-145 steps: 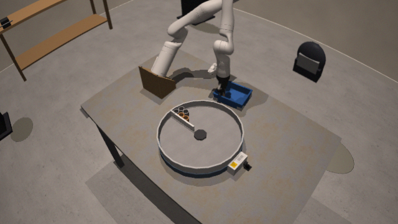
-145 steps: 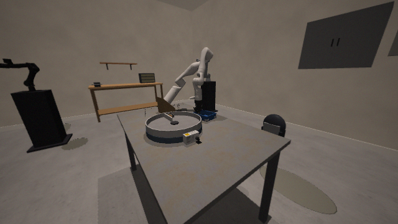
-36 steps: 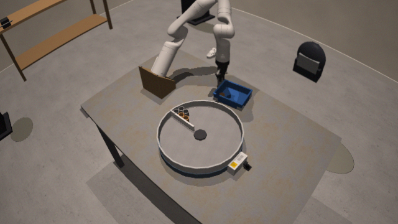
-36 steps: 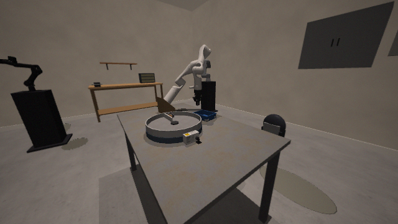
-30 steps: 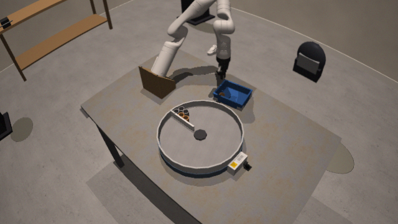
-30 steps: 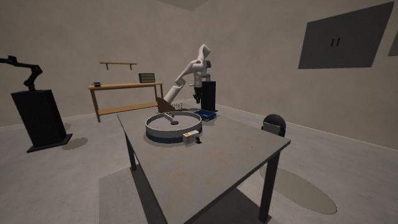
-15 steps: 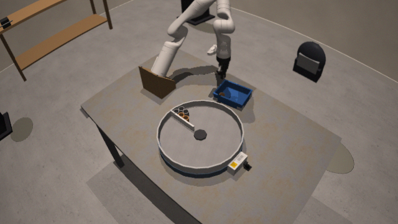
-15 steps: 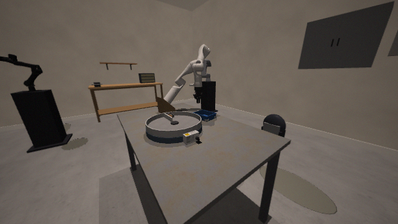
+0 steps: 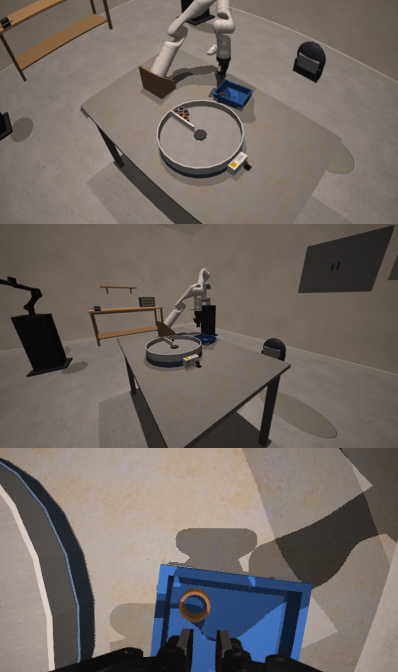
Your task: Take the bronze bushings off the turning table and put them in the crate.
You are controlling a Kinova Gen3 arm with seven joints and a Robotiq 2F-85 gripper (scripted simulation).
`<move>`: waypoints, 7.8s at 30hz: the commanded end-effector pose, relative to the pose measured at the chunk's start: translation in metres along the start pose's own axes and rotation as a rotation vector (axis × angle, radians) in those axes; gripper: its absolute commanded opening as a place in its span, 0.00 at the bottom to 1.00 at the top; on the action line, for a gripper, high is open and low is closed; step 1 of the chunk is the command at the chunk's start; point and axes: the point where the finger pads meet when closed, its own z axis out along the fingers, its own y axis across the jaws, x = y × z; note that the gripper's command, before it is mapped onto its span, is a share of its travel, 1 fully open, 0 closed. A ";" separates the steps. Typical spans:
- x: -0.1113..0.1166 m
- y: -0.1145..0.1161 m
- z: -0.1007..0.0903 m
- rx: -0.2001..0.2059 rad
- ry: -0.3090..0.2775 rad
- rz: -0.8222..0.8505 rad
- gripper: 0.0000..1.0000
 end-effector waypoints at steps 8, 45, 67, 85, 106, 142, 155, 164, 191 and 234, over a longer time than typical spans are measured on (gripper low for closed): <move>0.000 0.000 0.000 0.001 -0.001 0.000 0.16; 0.003 -0.012 0.000 0.001 -0.001 0.011 0.14; 0.028 -0.114 0.005 0.002 -0.003 0.103 0.14; 0.042 -0.171 0.008 0.003 -0.004 0.154 0.14; 0.055 -0.228 0.010 0.004 -0.005 0.205 0.14; 0.069 -0.285 0.028 0.005 -0.006 0.257 0.14; 0.070 -0.285 0.043 0.004 -0.005 0.258 0.14; 0.070 -0.285 0.046 0.004 -0.004 0.259 0.14; 0.071 -0.286 0.065 0.003 -0.004 0.260 0.14; 0.071 -0.286 0.077 0.003 -0.003 0.260 0.00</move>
